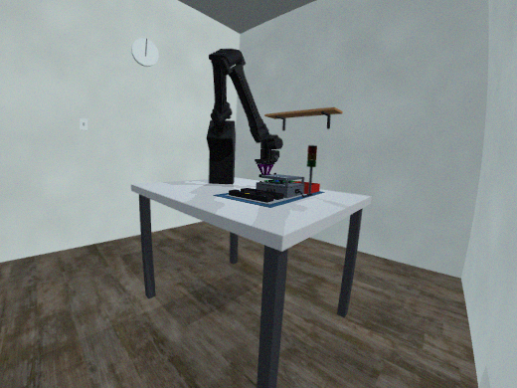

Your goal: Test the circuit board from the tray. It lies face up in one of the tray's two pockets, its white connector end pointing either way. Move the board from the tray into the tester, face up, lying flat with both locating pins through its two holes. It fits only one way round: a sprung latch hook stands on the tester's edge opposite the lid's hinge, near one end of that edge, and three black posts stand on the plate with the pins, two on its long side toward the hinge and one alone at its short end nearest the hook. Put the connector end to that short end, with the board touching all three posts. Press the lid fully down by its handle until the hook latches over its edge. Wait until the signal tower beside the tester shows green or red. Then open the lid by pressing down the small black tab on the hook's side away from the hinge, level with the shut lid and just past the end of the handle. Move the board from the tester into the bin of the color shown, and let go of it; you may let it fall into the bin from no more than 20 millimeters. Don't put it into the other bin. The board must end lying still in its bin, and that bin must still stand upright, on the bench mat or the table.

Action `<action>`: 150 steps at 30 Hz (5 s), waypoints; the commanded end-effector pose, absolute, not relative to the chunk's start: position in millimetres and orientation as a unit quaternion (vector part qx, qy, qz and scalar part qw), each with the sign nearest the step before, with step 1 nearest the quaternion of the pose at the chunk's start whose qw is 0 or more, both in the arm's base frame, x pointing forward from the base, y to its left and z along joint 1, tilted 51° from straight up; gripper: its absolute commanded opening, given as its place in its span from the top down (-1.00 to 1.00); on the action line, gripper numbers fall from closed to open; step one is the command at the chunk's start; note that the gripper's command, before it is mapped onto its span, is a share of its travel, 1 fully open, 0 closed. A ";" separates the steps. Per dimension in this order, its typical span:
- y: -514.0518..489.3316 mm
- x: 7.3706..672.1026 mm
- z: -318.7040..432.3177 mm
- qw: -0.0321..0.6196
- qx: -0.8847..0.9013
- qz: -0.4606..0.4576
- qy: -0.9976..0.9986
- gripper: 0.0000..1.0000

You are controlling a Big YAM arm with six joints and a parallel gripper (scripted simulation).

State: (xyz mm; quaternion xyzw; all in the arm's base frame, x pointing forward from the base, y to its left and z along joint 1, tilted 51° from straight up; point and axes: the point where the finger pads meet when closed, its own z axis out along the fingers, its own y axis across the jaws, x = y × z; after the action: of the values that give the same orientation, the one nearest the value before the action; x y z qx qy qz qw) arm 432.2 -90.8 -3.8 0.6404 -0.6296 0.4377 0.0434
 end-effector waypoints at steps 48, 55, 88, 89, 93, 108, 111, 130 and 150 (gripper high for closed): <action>-107.6 443.7 -18.7 0.049 0.640 0.429 -0.636 1.00; -107.6 443.7 -18.7 0.049 0.640 0.429 -0.636 1.00; -107.8 444.0 -15.0 0.049 0.638 0.430 -0.636 0.04; -107.8 444.0 -15.0 0.049 0.638 0.430 -0.636 0.04; -107.8 444.0 -15.0 0.049 0.638 0.430 -0.636 0.04; -93.5 443.4 -3.5 0.039 0.638 0.434 -0.635 0.04; -84.4 430.5 -2.7 0.043 0.644 0.429 -0.632 0.04; -28.1 395.0 62.2 0.034 0.639 0.435 -0.634 0.04; -23.3 387.2 62.0 0.040 0.641 0.430 -0.635 -1.00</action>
State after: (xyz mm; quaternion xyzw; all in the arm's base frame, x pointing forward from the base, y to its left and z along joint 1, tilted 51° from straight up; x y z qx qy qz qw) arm 383.1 -31.6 58.7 0.6405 -0.6357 0.4281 0.0496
